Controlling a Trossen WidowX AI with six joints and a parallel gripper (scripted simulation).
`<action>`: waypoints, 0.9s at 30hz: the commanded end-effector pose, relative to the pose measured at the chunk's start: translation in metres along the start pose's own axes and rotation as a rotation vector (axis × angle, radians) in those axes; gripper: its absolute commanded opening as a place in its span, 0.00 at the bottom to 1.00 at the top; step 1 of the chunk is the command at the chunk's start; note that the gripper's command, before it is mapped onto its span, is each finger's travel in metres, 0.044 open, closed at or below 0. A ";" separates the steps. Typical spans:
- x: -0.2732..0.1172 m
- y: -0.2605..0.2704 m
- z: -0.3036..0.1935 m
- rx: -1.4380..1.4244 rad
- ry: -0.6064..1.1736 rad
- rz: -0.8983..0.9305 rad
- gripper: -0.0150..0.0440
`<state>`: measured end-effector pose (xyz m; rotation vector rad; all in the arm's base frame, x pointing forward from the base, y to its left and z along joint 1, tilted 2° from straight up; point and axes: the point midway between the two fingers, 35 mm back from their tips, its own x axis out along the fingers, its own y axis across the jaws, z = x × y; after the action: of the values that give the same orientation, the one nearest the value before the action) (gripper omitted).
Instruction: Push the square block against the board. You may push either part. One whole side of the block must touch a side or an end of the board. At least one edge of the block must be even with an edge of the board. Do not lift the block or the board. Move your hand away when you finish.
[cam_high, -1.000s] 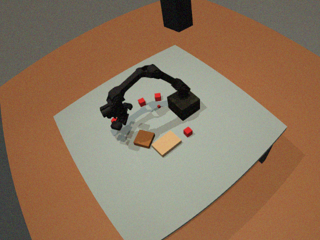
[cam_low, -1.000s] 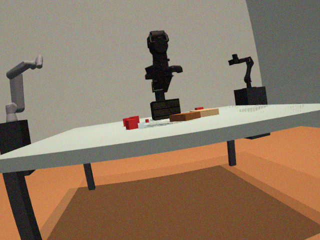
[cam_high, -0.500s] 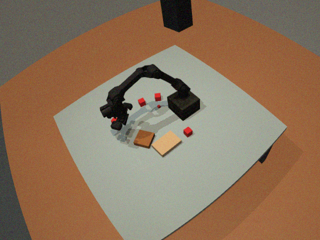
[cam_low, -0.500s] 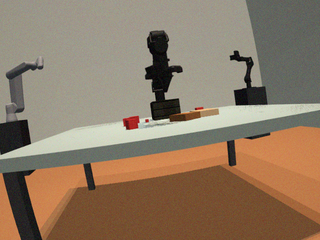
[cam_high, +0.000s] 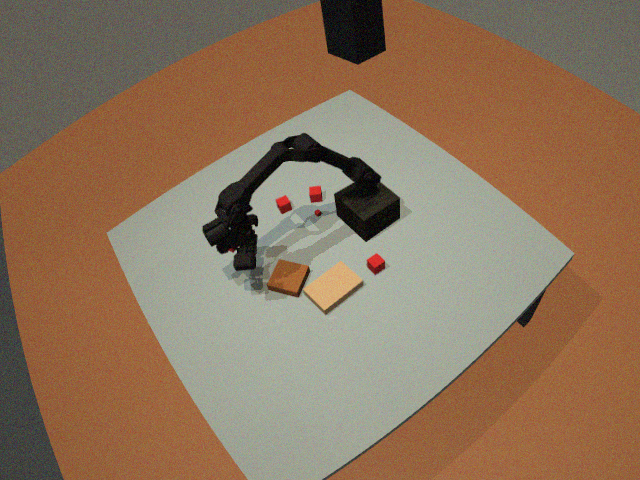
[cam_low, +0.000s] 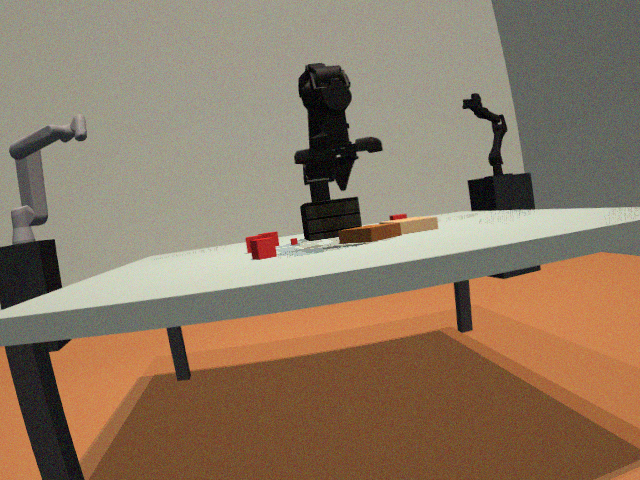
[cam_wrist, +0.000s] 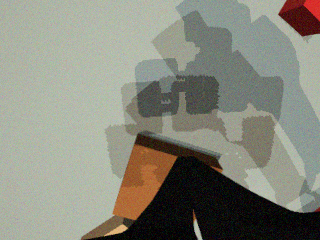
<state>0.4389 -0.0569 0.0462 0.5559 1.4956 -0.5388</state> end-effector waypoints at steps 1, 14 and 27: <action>0.008 0.010 -0.003 -0.139 0.003 0.000 0.25; 0.028 0.037 -0.012 -0.584 0.004 0.003 0.25; 0.049 0.063 -0.025 -1.029 0.004 0.006 0.25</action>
<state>0.4595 -0.0006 0.0047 -0.1660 1.5541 0.1825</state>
